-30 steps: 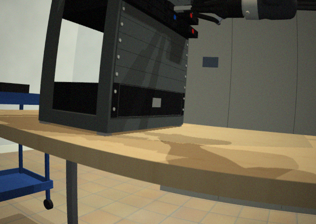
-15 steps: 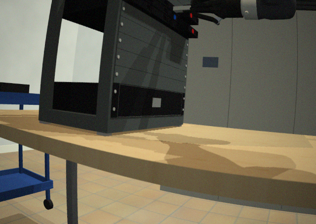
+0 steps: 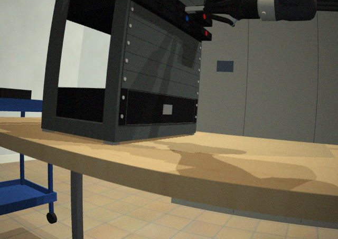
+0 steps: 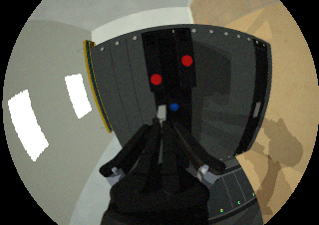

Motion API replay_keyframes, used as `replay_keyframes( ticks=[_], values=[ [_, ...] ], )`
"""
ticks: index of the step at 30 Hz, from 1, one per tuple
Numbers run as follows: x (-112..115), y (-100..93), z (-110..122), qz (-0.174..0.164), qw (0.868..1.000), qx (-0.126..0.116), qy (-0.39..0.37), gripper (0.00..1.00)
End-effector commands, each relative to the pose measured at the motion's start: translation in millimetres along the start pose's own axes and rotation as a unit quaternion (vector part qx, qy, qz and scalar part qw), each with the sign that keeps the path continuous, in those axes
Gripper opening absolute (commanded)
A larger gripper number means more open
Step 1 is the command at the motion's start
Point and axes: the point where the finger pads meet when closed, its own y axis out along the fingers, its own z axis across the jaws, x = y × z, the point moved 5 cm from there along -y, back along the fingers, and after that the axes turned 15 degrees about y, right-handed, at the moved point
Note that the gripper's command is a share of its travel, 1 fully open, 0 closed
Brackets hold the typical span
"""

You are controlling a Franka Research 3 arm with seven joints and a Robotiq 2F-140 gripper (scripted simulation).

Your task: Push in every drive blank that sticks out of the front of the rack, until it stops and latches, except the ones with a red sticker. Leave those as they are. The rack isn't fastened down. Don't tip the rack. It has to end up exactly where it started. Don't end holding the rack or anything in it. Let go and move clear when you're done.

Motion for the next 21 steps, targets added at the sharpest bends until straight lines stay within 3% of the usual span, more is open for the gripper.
replay_keyframes(
  ticks=[1, 21],
  values=[
    [-3.4, 0.4, -4.8, 0.004, 1.000, -0.004, -0.001, 0.00],
    [-3.3, -4.1, -4.8, 0.004, 1.000, -0.004, -0.001, 0.00]
  ],
)
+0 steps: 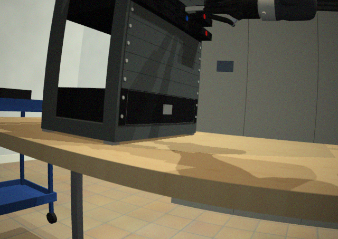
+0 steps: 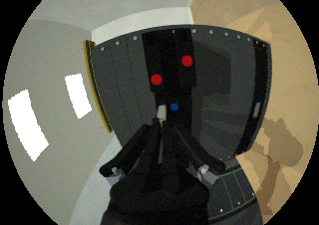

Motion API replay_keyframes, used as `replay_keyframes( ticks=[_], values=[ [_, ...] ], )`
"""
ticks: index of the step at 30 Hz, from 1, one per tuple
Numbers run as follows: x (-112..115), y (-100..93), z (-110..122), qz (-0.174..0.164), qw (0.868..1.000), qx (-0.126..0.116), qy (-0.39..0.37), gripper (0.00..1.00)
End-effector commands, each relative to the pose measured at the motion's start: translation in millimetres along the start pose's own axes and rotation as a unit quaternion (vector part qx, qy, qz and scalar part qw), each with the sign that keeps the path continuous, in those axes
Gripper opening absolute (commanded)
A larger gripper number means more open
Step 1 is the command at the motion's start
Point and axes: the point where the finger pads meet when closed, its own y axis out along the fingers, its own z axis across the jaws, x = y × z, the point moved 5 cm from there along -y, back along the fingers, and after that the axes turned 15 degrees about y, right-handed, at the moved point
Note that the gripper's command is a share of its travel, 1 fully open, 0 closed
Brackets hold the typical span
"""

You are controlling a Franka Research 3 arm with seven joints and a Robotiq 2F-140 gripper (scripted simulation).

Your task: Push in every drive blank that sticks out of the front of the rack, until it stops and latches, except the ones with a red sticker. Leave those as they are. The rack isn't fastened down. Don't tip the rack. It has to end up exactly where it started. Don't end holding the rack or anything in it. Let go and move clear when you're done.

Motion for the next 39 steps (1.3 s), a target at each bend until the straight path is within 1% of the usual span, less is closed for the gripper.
replay_keyframes(
  ticks=[1, 5, 7, 14, 18, 21, 39],
  values=[
    [-3.1, -6.2, -4.6, 0.004, 1.000, -0.004, 0.000, 0.00],
    [-2.9, -23.9, -4.6, 0.004, 1.000, -0.004, 0.000, 0.00],
    [-2.9, -23.9, -4.6, 0.004, 1.000, -0.004, 0.000, 0.00],
    [-2.5, -64.7, -4.7, 0.004, 1.000, -0.004, 0.000, 0.00],
    [-2.3, -78.5, -4.7, 0.004, 1.000, -0.004, 0.000, 0.00],
    [-2.3, -81.2, -4.7, 0.004, 1.000, -0.004, 0.000, 0.00],
    [-2.3, -81.3, -4.7, 0.004, 1.000, -0.004, 0.000, 0.00]
  ],
)
